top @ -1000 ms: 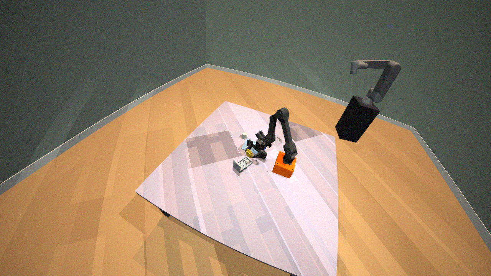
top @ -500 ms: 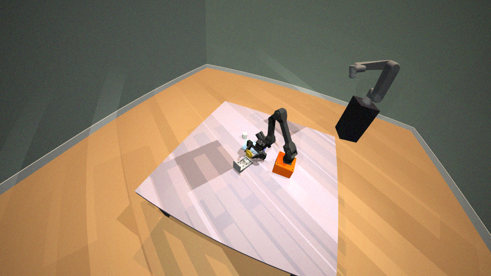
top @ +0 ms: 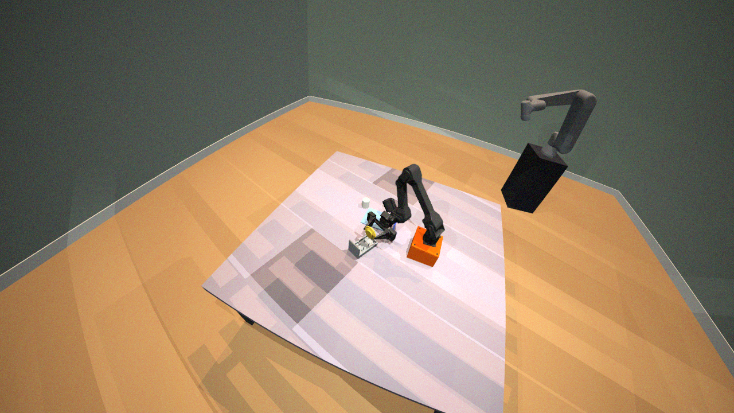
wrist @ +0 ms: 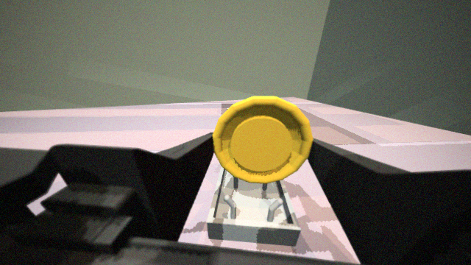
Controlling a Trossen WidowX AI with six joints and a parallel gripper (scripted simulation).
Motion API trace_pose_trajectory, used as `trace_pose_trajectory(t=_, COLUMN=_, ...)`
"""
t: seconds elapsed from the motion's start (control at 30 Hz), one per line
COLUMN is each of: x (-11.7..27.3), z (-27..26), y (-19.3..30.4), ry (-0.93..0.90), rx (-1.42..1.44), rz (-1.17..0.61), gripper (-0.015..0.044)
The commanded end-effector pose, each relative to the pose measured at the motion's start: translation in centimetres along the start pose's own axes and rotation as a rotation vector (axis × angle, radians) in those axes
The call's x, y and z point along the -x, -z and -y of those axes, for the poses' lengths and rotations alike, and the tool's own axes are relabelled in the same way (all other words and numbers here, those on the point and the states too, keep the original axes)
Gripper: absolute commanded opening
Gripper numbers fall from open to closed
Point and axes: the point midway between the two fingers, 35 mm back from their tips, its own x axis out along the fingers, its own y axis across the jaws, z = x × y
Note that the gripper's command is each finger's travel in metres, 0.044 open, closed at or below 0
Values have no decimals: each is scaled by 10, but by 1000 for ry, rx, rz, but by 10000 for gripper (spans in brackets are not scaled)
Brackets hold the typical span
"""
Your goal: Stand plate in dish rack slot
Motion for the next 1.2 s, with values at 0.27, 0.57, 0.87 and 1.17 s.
trace_pose_trajectory(t=0.27, x=-5, z=-2, y=10, ry=0, rx=-2, rz=0, gripper=0)
trace_pose_trajectory(t=0.57, x=-5, z=-4, y=23, ry=-1, rx=-5, rz=-1, gripper=0)
trace_pose_trajectory(t=0.87, x=-5, z=-4, y=23, ry=-1, rx=-3, rz=-1, gripper=26)
trace_pose_trajectory(t=1.17, x=-5, z=-4, y=23, ry=-1, rx=-1, rz=-1, gripper=263)
